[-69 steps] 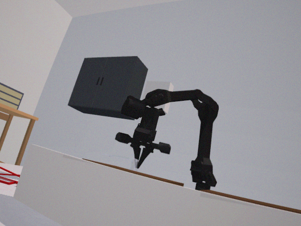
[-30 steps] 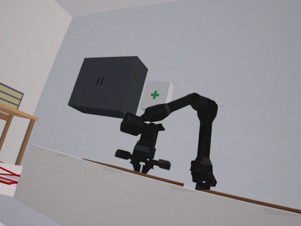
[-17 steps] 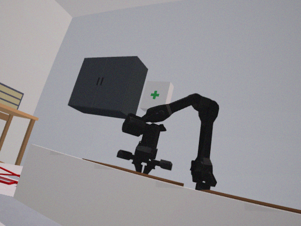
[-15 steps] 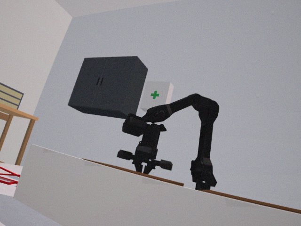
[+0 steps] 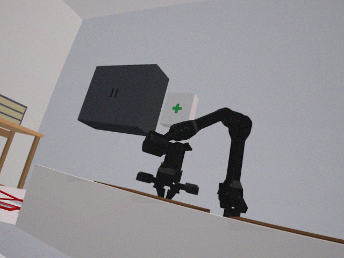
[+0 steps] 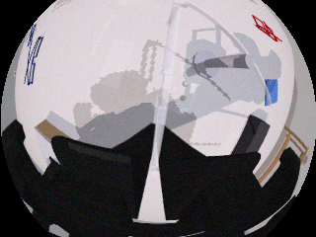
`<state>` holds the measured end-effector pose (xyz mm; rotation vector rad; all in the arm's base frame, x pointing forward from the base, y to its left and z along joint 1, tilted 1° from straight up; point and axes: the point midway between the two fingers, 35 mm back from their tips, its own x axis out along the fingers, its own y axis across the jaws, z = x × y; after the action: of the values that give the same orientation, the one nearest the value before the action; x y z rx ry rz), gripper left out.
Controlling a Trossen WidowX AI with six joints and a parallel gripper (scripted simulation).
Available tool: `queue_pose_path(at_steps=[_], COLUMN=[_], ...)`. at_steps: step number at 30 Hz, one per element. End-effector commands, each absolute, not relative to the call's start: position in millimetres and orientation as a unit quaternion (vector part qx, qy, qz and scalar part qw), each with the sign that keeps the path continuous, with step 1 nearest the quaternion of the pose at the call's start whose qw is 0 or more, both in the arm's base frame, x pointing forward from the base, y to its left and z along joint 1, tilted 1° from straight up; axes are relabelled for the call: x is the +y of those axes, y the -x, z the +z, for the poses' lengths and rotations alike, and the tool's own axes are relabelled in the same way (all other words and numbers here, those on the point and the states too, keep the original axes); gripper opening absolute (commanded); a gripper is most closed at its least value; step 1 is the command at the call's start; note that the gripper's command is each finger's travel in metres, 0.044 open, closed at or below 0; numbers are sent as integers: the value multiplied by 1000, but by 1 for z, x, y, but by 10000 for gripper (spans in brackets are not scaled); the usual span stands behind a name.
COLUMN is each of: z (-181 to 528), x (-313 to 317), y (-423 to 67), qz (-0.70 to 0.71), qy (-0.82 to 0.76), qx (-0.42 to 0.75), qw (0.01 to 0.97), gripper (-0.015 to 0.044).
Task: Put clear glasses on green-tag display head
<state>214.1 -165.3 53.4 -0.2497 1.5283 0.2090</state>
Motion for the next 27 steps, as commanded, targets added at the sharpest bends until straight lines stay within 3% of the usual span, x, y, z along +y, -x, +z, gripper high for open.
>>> queue_pose_path(at_steps=[1, 27], z=[53, 52], x=[-163, -163], y=[-210, -191], qz=[97, 97], qy=[113, 113], qx=[688, 688], qw=[711, 710], gripper=[0, 0])
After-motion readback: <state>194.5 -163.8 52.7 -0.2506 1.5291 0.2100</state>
